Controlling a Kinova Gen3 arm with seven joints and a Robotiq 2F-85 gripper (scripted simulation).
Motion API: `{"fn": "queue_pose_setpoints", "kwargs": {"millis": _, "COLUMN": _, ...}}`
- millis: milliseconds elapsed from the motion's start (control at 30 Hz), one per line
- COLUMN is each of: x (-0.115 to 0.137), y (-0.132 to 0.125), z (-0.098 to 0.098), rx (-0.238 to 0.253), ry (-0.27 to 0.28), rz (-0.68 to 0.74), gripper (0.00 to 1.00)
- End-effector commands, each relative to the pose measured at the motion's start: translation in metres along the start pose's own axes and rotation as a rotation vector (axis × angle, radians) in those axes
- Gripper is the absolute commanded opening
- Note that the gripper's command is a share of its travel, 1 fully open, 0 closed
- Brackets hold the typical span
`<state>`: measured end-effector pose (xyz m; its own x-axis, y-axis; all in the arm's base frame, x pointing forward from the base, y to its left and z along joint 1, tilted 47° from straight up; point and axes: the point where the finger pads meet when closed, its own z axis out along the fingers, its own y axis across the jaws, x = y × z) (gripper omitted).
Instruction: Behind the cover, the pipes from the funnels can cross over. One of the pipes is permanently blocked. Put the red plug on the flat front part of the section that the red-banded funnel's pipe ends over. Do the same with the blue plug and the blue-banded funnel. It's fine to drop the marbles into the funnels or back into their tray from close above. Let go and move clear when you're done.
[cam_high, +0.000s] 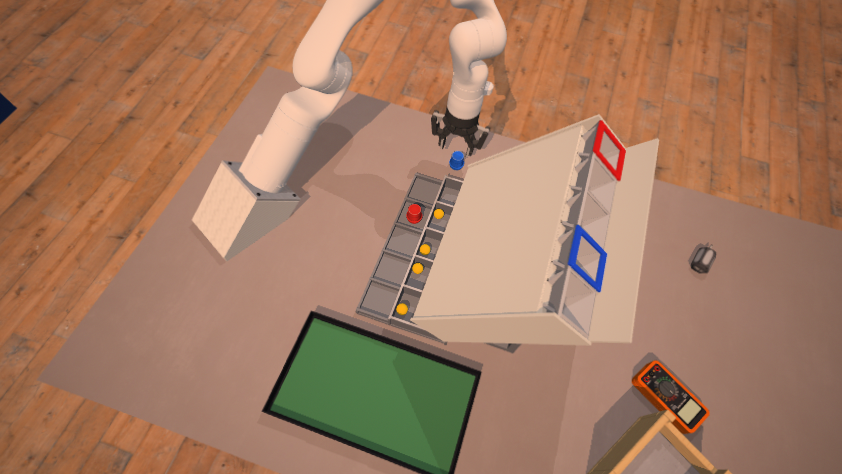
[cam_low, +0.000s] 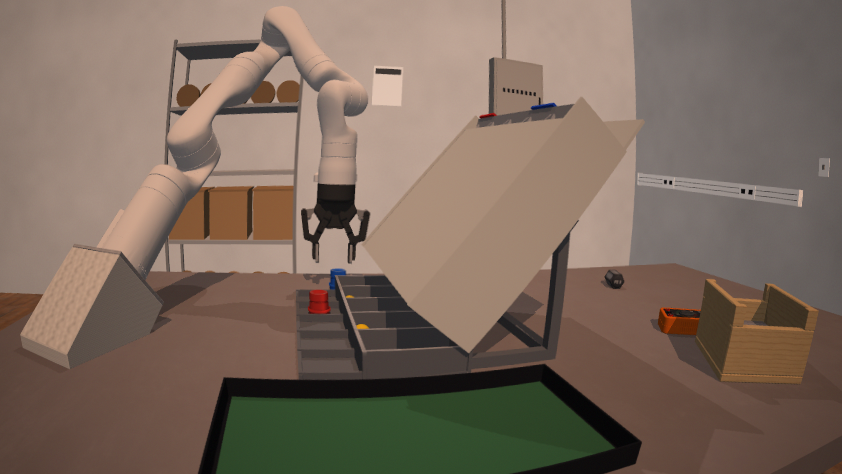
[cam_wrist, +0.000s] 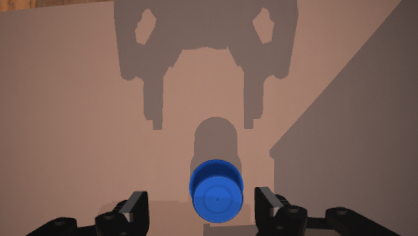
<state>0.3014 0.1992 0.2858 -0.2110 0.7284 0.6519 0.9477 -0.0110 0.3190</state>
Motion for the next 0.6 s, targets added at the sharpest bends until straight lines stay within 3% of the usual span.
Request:
{"fn": "queue_pose_setpoints", "kwargs": {"millis": 0, "x": 0.0, "y": 0.008, "z": 0.019, "rx": -0.019, "ry": 0.005, "rz": -0.005, "gripper": 0.7}}
{"fn": "queue_pose_setpoints", "kwargs": {"millis": 167, "x": 0.0, "y": 0.008, "z": 0.019, "rx": -0.019, "ry": 0.005, "rz": -0.005, "gripper": 0.7}}
{"fn": "queue_pose_setpoints", "kwargs": {"millis": 200, "x": 0.0, "y": 0.009, "z": 0.044, "rx": -0.018, "ry": 0.005, "rz": -0.005, "gripper": 0.7}}
{"fn": "queue_pose_setpoints", "kwargs": {"millis": 567, "x": 0.0, "y": 0.009, "z": 0.044, "rx": -0.018, "ry": 0.005, "rz": -0.005, "gripper": 0.7}}
